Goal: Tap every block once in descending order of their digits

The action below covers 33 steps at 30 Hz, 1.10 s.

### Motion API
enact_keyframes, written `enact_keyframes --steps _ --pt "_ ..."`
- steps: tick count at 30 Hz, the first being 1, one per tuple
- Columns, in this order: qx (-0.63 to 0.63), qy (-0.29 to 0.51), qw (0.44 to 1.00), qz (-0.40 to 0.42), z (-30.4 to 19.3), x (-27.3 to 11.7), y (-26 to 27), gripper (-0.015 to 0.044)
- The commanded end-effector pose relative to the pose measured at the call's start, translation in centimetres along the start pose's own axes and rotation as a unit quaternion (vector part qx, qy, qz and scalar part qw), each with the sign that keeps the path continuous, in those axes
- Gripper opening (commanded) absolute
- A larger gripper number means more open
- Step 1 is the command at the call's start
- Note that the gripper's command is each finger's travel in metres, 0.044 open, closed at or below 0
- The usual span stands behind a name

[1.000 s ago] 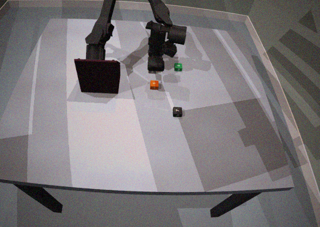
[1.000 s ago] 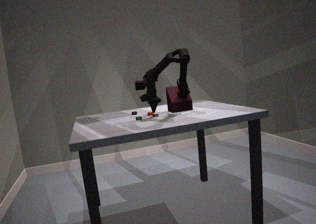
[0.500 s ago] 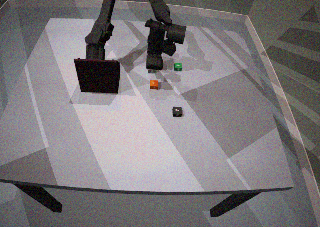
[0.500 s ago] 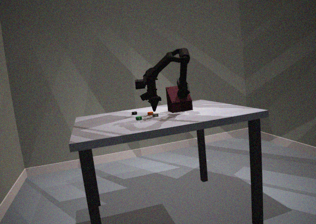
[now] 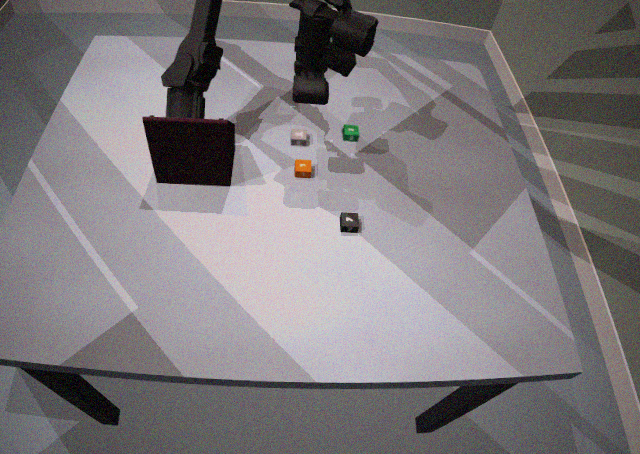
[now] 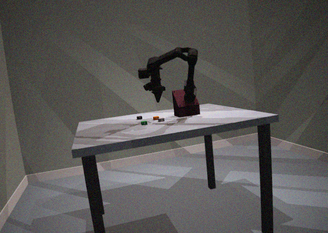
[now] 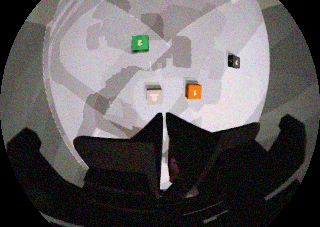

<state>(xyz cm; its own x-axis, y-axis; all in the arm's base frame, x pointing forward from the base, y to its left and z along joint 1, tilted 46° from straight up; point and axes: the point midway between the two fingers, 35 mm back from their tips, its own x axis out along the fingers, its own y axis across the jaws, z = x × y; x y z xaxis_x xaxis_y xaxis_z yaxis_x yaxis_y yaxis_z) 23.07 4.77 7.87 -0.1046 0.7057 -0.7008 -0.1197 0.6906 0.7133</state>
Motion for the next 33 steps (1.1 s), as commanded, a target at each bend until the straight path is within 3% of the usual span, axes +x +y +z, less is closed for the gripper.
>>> enact_keyframes --steps 1,11,19,25,33 --pt "-0.003 0.004 1.0 0.0 0.0 -0.8 0.0 0.002" --pt "0.0 0.001 1.0 -0.007 6.7 -2.3 -9.8 0.002" --pt "-0.005 0.001 1.0 -0.007 9.3 -1.2 -20.0 0.002" --pt "-0.007 0.001 1.0 -0.006 9.3 -1.0 -20.9 0.002" --pt "-0.007 0.0 1.0 -0.004 9.3 7.1 -20.9 0.002"
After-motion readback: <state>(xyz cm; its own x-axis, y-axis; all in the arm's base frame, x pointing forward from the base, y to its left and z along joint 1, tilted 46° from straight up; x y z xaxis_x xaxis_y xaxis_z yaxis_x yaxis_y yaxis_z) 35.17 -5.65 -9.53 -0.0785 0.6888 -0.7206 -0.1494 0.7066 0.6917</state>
